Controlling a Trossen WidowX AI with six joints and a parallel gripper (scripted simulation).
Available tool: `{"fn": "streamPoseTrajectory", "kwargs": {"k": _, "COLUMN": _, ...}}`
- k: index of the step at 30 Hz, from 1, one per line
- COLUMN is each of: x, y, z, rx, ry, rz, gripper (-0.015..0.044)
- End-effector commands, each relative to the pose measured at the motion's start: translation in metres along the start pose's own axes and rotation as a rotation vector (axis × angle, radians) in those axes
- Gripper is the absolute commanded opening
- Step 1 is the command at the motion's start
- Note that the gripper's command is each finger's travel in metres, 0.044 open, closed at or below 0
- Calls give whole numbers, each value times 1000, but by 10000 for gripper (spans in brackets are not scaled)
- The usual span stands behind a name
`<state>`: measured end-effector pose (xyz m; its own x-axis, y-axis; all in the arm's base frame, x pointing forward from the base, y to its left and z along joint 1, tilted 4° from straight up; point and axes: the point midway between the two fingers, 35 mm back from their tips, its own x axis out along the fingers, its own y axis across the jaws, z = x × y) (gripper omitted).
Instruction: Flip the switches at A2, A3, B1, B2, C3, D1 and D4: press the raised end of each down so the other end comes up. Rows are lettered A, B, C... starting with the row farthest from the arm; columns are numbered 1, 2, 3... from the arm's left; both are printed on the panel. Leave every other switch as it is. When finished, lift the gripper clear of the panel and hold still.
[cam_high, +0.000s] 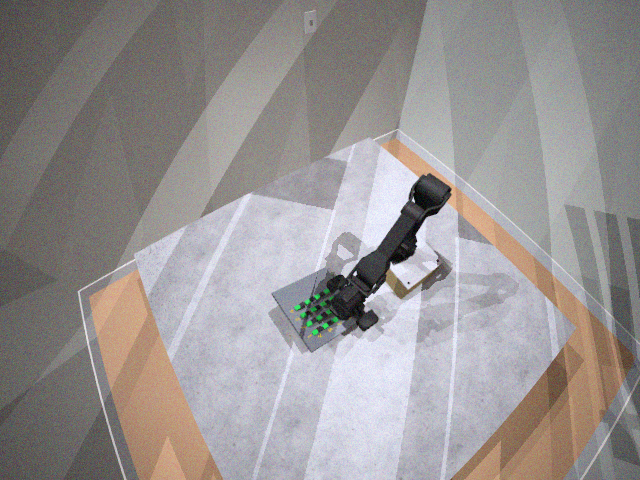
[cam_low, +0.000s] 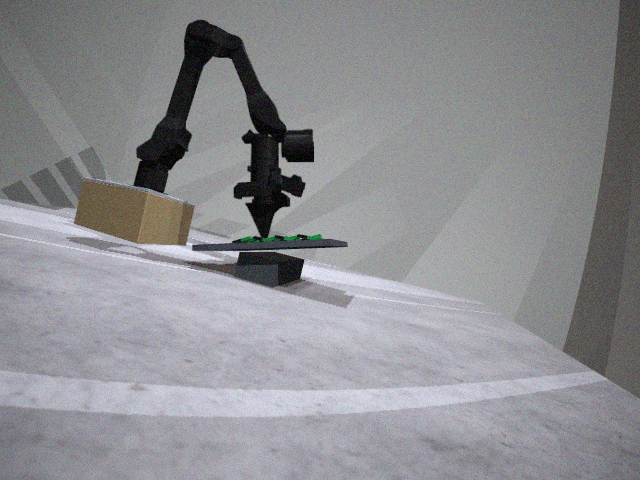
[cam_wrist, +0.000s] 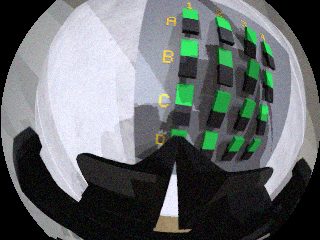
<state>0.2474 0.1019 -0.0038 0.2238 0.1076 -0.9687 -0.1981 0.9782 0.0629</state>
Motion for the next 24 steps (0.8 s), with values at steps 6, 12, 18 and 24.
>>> {"fn": "streamPoseTrajectory", "kwargs": {"k": 6, "x": 2, "y": -1, "z": 0, "rx": 6, "ry": -1, "rz": -4, "gripper": 0}}
{"fn": "streamPoseTrajectory", "kwargs": {"k": 12, "x": 2, "y": -1, "z": 0, "rx": 6, "ry": -1, "rz": -4, "gripper": 0}}
{"fn": "streamPoseTrajectory", "kwargs": {"k": 18, "x": 3, "y": -1, "z": 0, "rx": 6, "ry": -1, "rz": -4, "gripper": 0}}
{"fn": "streamPoseTrajectory", "kwargs": {"k": 24, "x": 4, "y": -1, "z": 0, "rx": 6, "ry": -1, "rz": -4, "gripper": 0}}
